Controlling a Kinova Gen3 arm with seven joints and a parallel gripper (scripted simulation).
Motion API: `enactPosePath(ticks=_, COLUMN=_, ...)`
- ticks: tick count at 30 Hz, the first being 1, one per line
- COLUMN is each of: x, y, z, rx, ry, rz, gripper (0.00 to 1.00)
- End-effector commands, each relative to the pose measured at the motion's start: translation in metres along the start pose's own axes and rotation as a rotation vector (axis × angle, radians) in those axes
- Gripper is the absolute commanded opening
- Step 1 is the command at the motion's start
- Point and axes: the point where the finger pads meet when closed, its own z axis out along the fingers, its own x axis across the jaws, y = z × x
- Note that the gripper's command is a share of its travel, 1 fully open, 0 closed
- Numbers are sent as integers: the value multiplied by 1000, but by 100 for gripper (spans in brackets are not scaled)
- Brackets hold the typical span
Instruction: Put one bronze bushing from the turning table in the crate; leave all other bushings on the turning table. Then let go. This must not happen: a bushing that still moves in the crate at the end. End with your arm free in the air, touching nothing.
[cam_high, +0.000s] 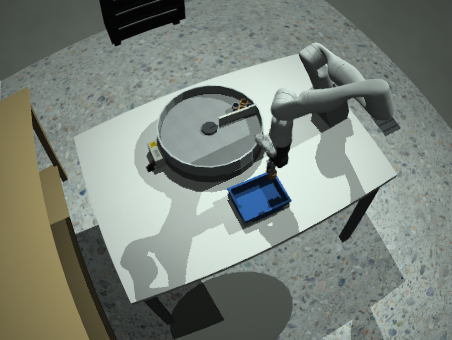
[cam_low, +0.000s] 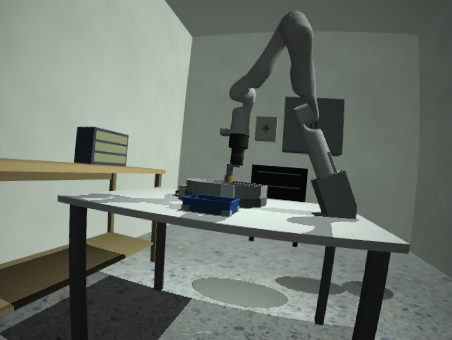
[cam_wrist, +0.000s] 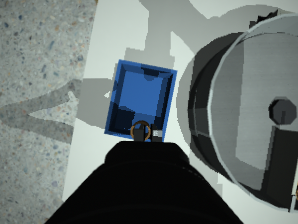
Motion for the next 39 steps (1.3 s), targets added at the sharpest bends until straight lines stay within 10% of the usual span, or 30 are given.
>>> enactPosePath(ticks=1, x=6, y=1, z=9, rx=-5, ry=12, rz=7, gripper=0)
enactPosePath(ticks=39, x=6, y=1, z=54, rx=-5, ry=11, rz=6, gripper=0)
